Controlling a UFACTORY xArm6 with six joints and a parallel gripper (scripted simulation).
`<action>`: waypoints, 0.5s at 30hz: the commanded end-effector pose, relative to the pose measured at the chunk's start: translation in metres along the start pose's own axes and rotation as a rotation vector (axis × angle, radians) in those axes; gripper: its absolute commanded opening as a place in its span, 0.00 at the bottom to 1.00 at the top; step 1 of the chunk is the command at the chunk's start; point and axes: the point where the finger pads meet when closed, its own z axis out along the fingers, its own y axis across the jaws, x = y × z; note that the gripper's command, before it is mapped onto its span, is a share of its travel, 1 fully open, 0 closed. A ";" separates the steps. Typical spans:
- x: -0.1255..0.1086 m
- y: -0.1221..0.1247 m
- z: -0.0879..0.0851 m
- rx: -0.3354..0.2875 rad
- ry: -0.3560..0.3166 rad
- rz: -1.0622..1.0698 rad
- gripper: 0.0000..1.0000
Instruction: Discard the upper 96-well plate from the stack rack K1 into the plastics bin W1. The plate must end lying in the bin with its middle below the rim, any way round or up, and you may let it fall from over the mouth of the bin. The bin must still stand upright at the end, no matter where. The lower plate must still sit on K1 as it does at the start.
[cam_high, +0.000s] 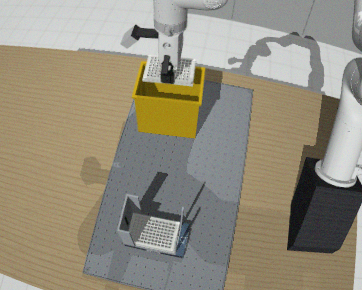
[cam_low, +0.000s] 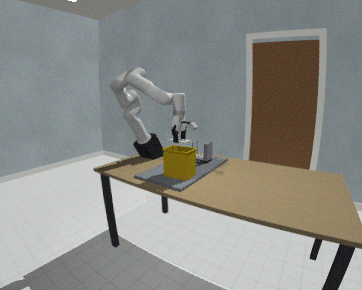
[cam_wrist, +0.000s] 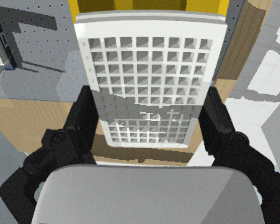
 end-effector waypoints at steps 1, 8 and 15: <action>0.001 0.000 -0.002 0.000 0.004 0.001 0.00; 0.001 0.000 -0.002 0.000 0.004 0.001 0.00; 0.001 0.000 0.003 0.000 0.004 0.001 0.00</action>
